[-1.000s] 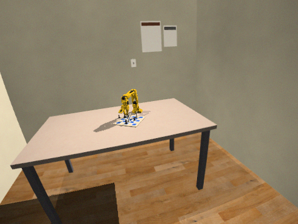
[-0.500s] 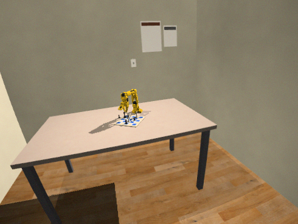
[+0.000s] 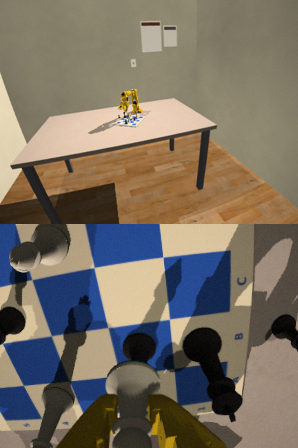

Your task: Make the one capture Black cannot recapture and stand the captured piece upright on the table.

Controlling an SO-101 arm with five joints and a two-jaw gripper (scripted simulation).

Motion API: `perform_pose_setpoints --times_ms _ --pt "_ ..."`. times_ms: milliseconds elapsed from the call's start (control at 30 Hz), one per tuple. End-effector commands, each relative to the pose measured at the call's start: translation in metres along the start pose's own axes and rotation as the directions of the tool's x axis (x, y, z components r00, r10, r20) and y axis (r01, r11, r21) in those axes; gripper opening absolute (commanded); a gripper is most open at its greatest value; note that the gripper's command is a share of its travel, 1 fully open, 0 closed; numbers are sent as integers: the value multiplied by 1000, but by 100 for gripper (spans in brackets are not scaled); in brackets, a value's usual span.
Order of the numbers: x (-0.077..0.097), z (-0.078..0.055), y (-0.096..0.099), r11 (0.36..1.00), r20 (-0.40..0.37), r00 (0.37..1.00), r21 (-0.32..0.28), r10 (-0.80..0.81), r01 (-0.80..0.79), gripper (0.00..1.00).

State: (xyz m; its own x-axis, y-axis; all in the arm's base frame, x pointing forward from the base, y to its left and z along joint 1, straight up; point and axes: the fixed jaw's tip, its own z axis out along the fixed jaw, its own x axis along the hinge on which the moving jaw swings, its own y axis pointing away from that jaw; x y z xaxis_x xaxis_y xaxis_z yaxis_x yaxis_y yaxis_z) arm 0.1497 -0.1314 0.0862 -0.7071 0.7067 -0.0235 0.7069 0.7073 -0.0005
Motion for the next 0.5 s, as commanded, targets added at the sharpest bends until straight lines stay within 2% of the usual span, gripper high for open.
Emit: perform_pose_setpoints --times_ms 0,200,467 --pt "1 -4 0 999 13 999 -2 32 -32 0" --pt "6 -4 4 994 5 994 -2 107 -107 0" --pt "23 -4 18 938 -3 938 -3 348 -348 0"
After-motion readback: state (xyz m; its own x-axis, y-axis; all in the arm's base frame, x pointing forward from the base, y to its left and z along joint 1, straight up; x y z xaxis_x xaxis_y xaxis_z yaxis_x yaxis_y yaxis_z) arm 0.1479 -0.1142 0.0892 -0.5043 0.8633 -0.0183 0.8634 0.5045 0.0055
